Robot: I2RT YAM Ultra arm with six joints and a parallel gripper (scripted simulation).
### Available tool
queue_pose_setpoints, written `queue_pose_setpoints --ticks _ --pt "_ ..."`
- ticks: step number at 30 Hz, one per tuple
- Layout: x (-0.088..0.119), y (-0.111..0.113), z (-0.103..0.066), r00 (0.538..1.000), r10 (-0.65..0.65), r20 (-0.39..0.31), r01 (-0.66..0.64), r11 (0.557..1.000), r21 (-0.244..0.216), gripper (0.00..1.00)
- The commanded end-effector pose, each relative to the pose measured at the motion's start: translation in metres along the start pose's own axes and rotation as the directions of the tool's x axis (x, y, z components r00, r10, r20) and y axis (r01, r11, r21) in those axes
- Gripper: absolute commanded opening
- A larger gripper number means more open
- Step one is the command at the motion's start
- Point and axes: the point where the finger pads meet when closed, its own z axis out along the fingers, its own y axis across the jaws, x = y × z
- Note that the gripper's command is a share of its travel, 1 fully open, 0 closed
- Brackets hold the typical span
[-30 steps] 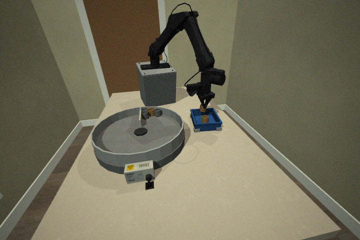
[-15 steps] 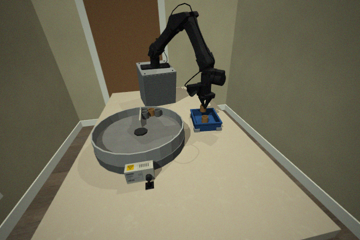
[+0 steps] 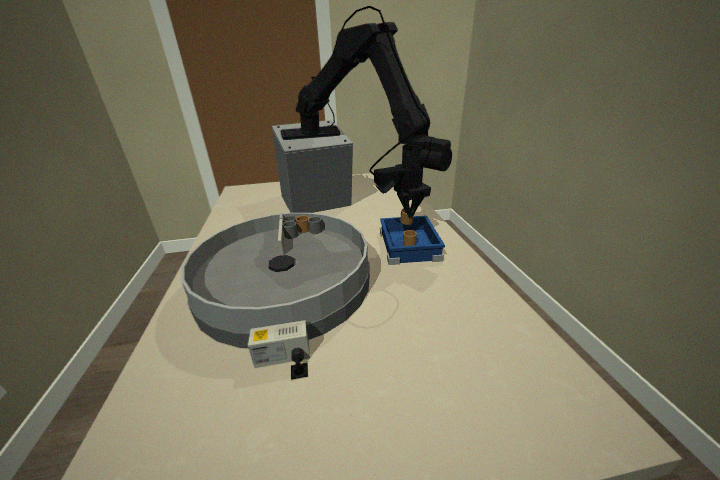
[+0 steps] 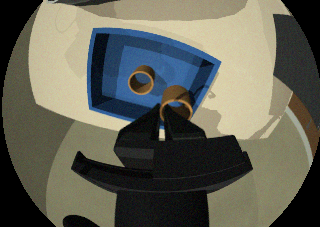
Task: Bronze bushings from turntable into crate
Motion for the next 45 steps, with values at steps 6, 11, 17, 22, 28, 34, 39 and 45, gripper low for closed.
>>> queue_pose_setpoints --ticks 6,11,17,22,28,34,39,45 --pt "0.005 0.017 -0.018 1.000 0.001 -0.011 -0.002 0.999 -0.040 0.00" --pt "0.005 0.017 -0.018 1.000 0.001 -0.011 -0.002 0.999 -0.040 0.00" --pt "0.005 0.017 -0.018 1.000 0.001 -0.011 -0.002 0.999 -0.040 0.00" --pt "0.005 0.016 -0.016 1.000 0.001 -0.010 -0.002 0.999 -0.038 0.00" --pt "0.002 0.009 -0.001 1.000 0.000 0.000 0.000 1.000 -0.015 0.00" --pt "0.003 0.015 0.003 1.000 0.002 -0.008 -0.002 0.999 -0.035 0.00" --pt "0.000 0.013 0.012 1.000 0.004 -0.004 -0.004 1.000 -0.025 0.00" --pt "0.002 0.018 0.018 1.000 0.005 -0.013 -0.006 0.999 -0.045 0.00"
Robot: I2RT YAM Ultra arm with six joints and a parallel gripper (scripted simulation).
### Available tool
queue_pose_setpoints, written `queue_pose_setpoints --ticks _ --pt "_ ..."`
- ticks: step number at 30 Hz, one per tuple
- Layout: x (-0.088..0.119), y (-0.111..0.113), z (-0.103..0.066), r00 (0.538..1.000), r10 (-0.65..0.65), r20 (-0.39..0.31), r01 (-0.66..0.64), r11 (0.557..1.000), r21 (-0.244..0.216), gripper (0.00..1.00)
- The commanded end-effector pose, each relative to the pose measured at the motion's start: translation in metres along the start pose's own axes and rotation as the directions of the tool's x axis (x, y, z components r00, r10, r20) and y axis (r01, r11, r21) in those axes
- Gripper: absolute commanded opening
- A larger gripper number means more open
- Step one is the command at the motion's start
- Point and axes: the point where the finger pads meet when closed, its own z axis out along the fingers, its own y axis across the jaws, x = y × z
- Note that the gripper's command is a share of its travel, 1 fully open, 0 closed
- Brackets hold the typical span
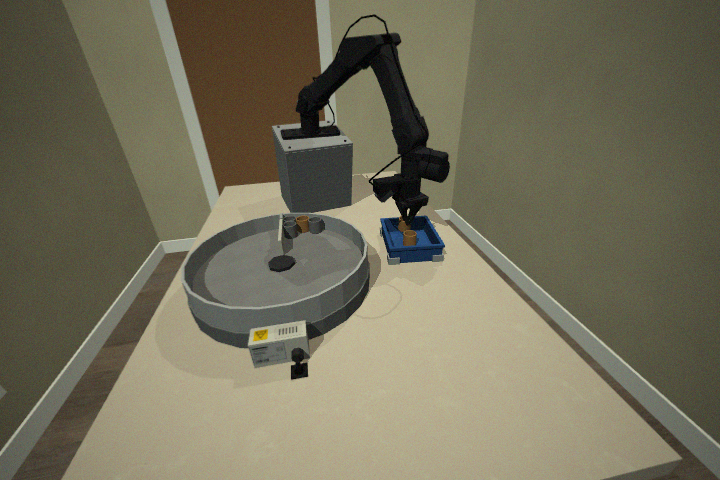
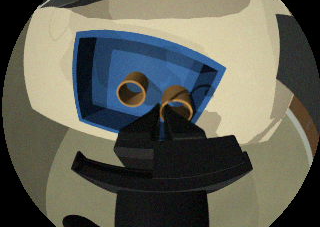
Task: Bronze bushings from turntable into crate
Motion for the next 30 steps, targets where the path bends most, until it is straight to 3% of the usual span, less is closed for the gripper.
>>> queue_pose_setpoints --ticks 1,3,4,9,11,13,16,19,20,30 --pt "0.004 0.025 -0.011 1.000 0.007 -0.022 -0.008 0.998 -0.064 0.00" --pt "0.010 0.029 -0.017 1.000 0.000 -0.031 -0.002 0.997 -0.080 0.00" --pt "0.007 0.021 -0.003 1.000 -0.002 -0.020 0.001 0.999 -0.055 0.00" --pt "0.004 0.017 0.004 1.000 0.000 -0.012 -0.001 0.999 -0.038 0.00" --pt "0.006 0.025 -0.004 1.000 0.003 -0.021 -0.004 0.998 -0.061 0.00" --pt "0.006 0.026 -0.001 1.000 0.004 -0.023 -0.005 0.998 -0.067 0.00" --pt "0.003 0.017 0.006 1.000 0.003 -0.011 -0.003 0.999 -0.037 0.00" --pt "0.003 0.019 0.004 1.000 0.003 -0.012 -0.004 0.999 -0.040 0.00" --pt "0.006 0.026 -0.007 1.000 0.005 -0.022 -0.006 0.998 -0.064 0.00" --pt "0.005 0.026 -0.006 1.000 0.005 -0.022 -0.006 0.998 -0.063 0.00"
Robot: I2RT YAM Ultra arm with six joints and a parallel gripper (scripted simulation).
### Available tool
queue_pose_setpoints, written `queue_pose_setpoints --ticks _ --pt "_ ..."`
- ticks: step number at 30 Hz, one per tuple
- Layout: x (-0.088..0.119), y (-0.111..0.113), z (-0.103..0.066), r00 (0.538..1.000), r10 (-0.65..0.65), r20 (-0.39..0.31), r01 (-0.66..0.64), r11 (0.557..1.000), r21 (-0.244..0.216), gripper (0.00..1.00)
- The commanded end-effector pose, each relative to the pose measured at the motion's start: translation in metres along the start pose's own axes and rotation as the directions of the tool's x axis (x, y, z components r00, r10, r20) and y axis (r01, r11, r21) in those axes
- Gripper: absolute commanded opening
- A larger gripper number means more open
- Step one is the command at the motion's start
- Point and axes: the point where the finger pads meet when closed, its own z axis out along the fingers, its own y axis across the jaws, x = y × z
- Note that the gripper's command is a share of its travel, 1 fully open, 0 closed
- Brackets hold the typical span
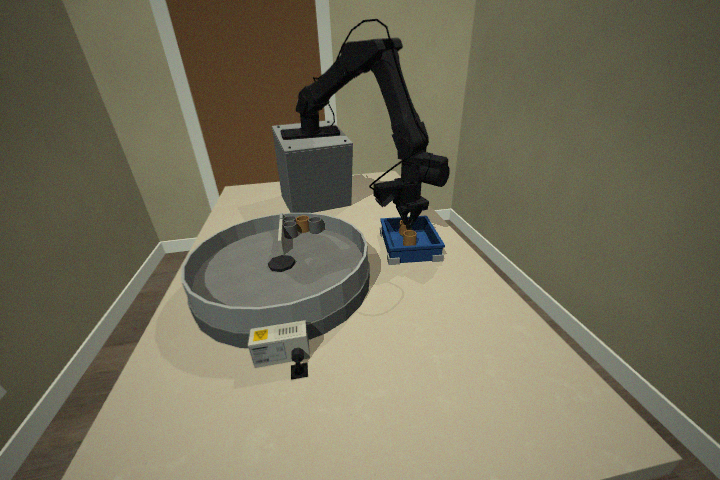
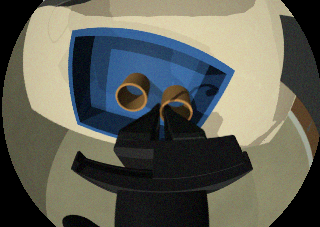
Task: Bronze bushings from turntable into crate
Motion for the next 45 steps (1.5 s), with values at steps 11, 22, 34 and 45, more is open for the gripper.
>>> queue_pose_setpoints --ticks 11,22,34,45 --pt "0.004 0.023 -0.018 1.000 0.004 -0.017 -0.005 0.999 -0.051 0.00" --pt "0.004 0.023 -0.018 1.000 0.004 -0.017 -0.005 0.999 -0.051 0.00" --pt "0.003 0.024 -0.016 1.000 0.006 -0.013 -0.007 0.999 -0.045 0.00" --pt "0.005 0.024 -0.017 1.000 0.001 -0.014 -0.002 0.999 -0.045 0.00"
